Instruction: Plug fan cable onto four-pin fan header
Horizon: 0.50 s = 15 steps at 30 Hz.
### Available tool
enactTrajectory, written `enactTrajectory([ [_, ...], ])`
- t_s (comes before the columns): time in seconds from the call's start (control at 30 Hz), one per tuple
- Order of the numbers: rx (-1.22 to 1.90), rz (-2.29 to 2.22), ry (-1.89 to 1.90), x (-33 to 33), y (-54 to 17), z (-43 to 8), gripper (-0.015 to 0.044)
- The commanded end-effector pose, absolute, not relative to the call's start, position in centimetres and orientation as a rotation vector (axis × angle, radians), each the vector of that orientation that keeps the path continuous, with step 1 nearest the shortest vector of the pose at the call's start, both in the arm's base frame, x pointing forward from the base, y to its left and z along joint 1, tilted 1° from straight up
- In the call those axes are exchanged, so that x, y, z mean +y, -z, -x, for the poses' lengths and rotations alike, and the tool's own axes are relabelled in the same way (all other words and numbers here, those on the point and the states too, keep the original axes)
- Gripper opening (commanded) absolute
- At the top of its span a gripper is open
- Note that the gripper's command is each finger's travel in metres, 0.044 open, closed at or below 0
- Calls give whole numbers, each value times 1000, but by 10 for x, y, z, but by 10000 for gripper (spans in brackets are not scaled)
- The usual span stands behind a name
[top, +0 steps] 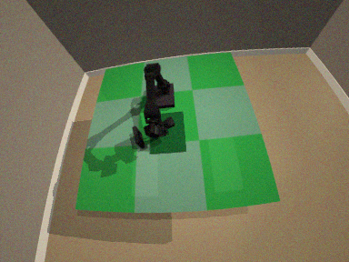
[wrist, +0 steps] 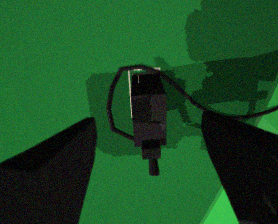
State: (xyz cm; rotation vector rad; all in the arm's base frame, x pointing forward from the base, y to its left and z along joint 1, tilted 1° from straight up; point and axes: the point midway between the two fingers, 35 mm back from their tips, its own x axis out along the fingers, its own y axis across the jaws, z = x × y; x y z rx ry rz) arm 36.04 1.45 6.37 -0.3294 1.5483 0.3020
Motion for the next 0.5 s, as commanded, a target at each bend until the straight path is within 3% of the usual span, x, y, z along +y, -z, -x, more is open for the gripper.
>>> enactTrajectory([
  [0.0,1533,327,-297,15,-82,-361,260],
  [0.17,1532,327,-297,17,-83,-367,260],
  [0.47,1525,325,-298,48,-91,-431,260],
])
